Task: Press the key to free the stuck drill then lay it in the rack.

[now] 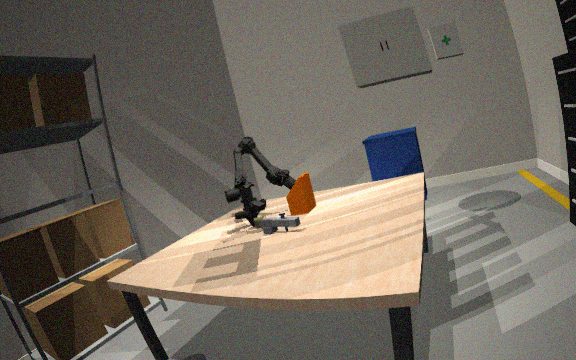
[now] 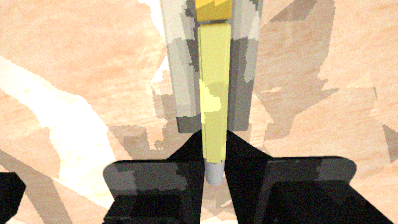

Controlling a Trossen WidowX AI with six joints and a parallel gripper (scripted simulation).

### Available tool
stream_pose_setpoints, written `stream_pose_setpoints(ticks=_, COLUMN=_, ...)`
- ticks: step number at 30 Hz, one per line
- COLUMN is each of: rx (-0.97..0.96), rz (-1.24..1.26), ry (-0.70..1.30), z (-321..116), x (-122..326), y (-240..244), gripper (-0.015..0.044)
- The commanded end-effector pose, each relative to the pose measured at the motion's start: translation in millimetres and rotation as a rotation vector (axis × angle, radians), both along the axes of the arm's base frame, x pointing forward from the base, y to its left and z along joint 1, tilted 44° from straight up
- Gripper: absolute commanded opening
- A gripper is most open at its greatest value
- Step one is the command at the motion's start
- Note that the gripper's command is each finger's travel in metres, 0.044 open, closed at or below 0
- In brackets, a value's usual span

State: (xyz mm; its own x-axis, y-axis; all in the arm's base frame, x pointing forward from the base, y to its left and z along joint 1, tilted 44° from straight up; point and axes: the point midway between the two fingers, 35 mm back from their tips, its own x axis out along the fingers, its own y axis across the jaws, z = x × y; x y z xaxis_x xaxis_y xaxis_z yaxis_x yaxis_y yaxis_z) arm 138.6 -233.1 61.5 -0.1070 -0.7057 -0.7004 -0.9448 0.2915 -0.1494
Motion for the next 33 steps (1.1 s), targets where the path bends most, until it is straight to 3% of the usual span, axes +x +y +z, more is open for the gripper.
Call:
stream_pose_setpoints(ticks=1, rx=0.023, rz=0.007, ry=0.0, z=-7, x=0, y=4, gripper=0.0)
stream_pose_setpoints(ticks=3, rx=0.023, rz=0.007, ry=0.0, z=-7, x=0, y=5, gripper=0.0)
stream_pose_setpoints(ticks=20, rx=0.004, rz=0.0, ry=0.001, z=0, x=0, y=2, gripper=0.044)
stream_pose_setpoints(ticks=33, rx=0.026, rz=0.007, ry=-0.002, z=39, x=5, y=46, gripper=0.044)
